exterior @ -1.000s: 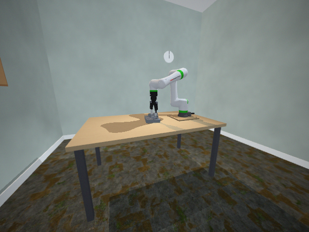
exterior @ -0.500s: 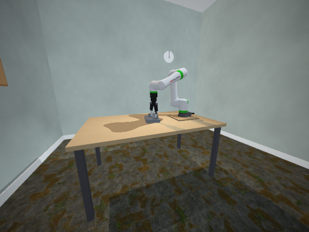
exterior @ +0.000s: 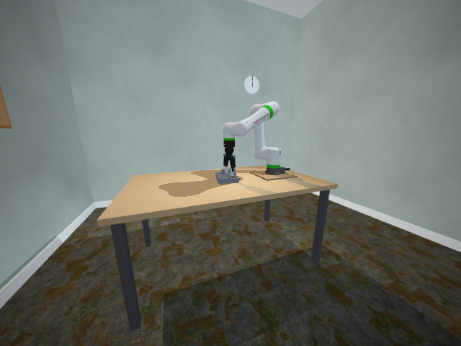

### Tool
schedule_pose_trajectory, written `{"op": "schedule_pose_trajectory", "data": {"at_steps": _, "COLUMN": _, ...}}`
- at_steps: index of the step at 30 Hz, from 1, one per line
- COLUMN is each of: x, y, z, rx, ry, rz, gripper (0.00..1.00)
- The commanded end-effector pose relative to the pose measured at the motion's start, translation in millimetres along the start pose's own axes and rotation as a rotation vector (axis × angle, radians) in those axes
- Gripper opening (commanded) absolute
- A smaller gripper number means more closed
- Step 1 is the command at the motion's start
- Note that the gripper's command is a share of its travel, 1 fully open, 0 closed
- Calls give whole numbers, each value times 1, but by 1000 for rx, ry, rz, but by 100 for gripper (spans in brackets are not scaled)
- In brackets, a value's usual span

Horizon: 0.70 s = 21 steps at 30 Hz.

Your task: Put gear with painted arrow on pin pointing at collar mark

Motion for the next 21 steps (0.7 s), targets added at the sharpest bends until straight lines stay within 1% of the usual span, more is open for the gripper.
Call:
{"op": "schedule_pose_trajectory", "data": {"at_steps": 1, "x": 0, "y": -1, "z": 0, "rx": 0, "ry": 0, "rz": 0, "gripper": 53}}
{"op": "schedule_pose_trajectory", "data": {"at_steps": 21, "x": 0, "y": -5, "z": 0, "rx": 0, "ry": 0, "rz": 0, "gripper": 53}}
Point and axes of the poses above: the point where the finger pads meet when closed, its own y axis back along the fingers, its own x axis across the jaws, z = x × y, the point moved 3 cm from there along y, back along the fingers, and after that the axes turned 14 degrees about y, right-handed, at the moved point
